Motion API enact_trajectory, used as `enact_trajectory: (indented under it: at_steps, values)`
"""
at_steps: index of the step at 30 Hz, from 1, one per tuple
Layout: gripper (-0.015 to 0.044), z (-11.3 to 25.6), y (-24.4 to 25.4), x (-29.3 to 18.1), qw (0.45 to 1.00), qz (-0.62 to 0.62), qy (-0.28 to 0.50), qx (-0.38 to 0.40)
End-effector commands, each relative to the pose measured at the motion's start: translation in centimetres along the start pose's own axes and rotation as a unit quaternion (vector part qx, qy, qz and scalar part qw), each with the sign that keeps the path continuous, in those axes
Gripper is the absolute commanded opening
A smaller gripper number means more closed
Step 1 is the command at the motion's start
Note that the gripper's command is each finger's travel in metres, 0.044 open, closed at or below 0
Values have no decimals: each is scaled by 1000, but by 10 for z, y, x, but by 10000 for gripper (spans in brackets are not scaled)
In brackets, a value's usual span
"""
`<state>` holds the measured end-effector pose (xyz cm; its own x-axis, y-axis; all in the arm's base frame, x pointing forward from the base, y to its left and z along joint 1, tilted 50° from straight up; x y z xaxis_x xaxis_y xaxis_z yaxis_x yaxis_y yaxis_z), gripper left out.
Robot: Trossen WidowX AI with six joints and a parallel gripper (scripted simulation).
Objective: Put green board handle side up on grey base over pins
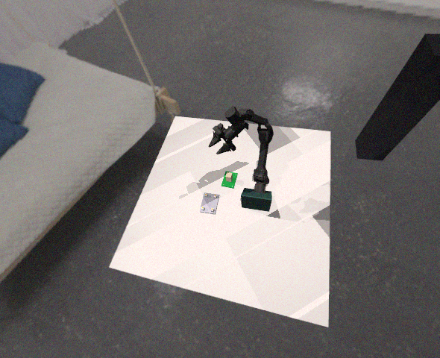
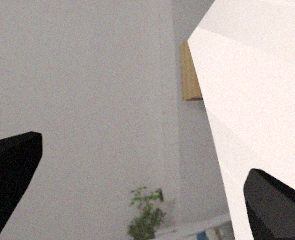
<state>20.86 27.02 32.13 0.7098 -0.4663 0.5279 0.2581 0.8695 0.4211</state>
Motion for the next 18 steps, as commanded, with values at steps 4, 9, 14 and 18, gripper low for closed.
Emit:
enact_trajectory:
  at_steps: [4, 9, 14, 18]
  values:
    - [440, -26, -28, 8, 996, 45, -11, -74]
    - [440, -67, -90, 23, 966, 132, -2, -222]
    - [440, -87, -159, 36, 908, 212, 46, -359]
    - [440, -91, -214, 42, 844, 268, 114, -451]
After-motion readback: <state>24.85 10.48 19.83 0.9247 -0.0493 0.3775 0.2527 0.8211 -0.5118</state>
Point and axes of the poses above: the point midway between the two fingers, 35 mm back from their tips, its own z axis back along the fingers, its own y axis across the jaws, x = y × z, the point moved 5 cm from there along z, back along the fingers, and after that the axes turned 5 degrees about z, right-handed, at the moved point
